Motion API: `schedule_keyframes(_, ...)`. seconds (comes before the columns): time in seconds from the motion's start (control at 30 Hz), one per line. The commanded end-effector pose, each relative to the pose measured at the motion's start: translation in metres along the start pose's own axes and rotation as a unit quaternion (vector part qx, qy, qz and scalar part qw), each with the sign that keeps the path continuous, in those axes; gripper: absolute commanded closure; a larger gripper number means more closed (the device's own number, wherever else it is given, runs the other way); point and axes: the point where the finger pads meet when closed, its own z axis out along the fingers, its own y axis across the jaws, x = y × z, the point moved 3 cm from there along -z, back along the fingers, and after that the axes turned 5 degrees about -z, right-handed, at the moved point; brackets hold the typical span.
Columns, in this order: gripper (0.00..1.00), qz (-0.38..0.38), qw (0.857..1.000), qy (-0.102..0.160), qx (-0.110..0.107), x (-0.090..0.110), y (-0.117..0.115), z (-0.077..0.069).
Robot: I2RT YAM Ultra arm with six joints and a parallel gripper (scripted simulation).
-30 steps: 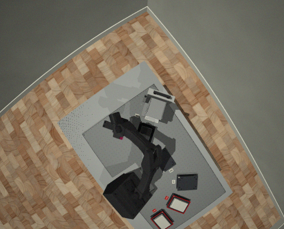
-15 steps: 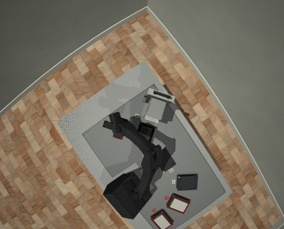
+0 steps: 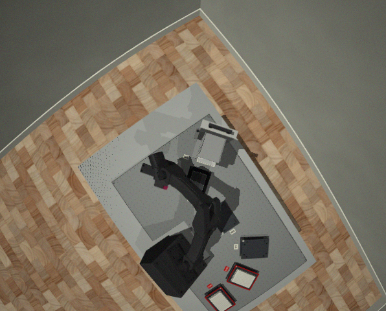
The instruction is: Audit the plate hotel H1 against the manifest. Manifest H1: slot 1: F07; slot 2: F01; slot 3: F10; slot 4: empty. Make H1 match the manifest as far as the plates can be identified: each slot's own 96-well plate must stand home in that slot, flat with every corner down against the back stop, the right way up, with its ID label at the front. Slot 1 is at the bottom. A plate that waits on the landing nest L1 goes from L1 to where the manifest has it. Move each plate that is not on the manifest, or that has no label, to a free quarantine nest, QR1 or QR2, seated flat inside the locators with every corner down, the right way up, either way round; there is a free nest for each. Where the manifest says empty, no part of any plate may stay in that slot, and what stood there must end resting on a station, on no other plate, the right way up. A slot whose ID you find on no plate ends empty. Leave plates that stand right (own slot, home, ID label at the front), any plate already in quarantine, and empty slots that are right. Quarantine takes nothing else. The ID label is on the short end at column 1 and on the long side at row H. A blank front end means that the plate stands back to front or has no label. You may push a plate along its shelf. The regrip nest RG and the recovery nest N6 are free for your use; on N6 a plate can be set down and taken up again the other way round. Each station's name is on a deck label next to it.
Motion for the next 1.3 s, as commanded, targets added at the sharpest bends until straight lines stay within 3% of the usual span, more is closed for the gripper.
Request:
schedule_keyframes(0.0,0.0,-0.004,1.0,-0.008,0.007,-0.006,0.0,-0.013)
schedule_keyframes(0.77,0.0,-0.004,1.0,-0.008,0.007,-0.005,0.0,-0.048)
schedule_keyframes(1.27,0.0,-0.004,1.0,-0.008,0.007,-0.005,0.0,-0.048)
